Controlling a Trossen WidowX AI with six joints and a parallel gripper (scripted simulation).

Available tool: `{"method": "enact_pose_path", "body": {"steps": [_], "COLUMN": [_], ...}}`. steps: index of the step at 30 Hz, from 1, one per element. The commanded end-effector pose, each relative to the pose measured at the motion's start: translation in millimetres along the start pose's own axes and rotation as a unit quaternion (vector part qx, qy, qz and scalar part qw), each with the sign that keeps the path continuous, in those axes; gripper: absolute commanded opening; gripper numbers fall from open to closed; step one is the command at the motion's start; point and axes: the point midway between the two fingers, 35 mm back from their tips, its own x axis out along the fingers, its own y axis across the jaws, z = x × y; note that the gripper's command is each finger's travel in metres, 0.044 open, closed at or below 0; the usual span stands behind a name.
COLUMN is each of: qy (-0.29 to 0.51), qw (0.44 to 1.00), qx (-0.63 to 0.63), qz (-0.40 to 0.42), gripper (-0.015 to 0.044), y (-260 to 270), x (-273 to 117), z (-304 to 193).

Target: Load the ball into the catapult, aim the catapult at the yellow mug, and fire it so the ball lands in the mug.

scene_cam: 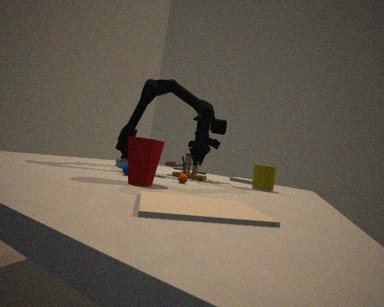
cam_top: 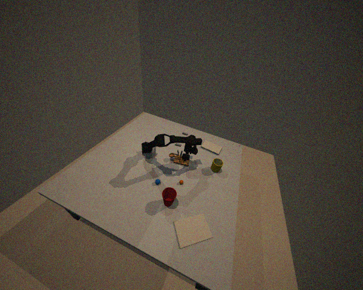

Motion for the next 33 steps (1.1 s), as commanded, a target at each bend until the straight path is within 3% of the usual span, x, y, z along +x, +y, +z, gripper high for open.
{"method": "enact_pose_path", "body": {"steps": [1, 17, 28, 33], "qy": [0.000, 0.000, 0.000, 0.000], "qw": [1.000, 1.000, 1.000, 1.000], "qx": [-0.003, -0.003, 0.000, 0.000], "qz": [-0.002, -0.003, -0.001, -0.001], "gripper": [0.0440, 0.0440, 0.0151, 0.0118], "y": [-0.5, -1.2, -0.7, -0.7], "x": [6.2, 30.9, 27.2, 27.2], "z": [-0.3, -1.5, -0.9, -0.9]}}
